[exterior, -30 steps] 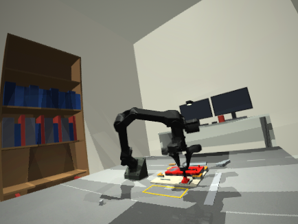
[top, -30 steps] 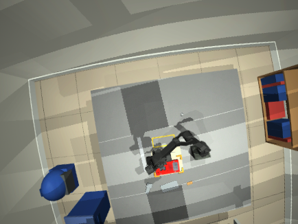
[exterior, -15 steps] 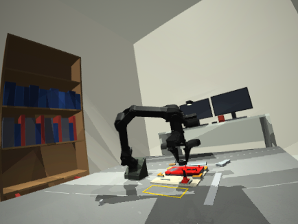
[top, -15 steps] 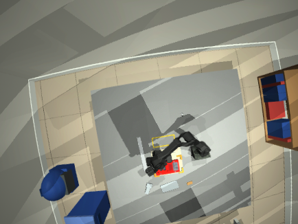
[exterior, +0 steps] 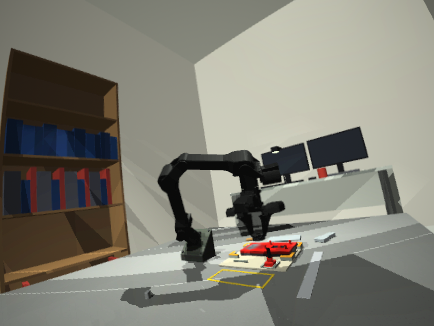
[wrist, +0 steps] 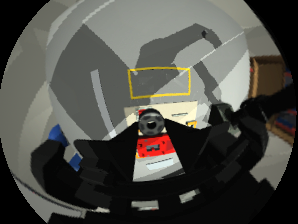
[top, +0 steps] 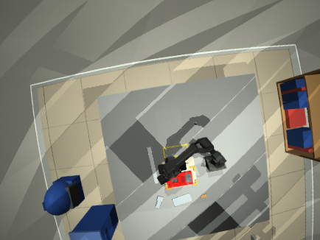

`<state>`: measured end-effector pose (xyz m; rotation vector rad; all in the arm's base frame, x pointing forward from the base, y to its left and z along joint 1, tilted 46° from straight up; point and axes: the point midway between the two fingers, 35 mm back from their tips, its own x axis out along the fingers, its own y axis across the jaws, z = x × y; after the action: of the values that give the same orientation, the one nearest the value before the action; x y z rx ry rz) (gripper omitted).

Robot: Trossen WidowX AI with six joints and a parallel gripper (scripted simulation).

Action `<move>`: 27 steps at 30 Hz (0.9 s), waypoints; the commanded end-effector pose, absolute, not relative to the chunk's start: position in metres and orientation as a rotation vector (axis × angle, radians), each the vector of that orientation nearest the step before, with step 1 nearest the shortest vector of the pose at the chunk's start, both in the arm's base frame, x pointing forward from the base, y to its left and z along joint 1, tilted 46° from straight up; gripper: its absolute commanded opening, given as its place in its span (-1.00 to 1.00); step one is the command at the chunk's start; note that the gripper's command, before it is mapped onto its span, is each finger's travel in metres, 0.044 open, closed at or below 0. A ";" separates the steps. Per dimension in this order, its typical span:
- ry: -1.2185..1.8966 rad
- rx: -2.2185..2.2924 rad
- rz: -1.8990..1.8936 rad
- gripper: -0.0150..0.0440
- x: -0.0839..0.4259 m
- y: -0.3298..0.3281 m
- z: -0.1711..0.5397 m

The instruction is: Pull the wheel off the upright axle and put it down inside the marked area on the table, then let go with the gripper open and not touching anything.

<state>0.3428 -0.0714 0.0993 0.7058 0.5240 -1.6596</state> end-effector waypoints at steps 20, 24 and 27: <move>0.526 0.696 -1.665 -0.49 0.285 -0.103 0.147; 0.526 0.696 -1.665 -0.49 0.284 -0.105 0.148; 0.526 0.696 -1.665 -0.49 0.283 -0.108 0.145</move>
<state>0.2862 -0.1037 0.1472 0.7019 0.5243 -1.6634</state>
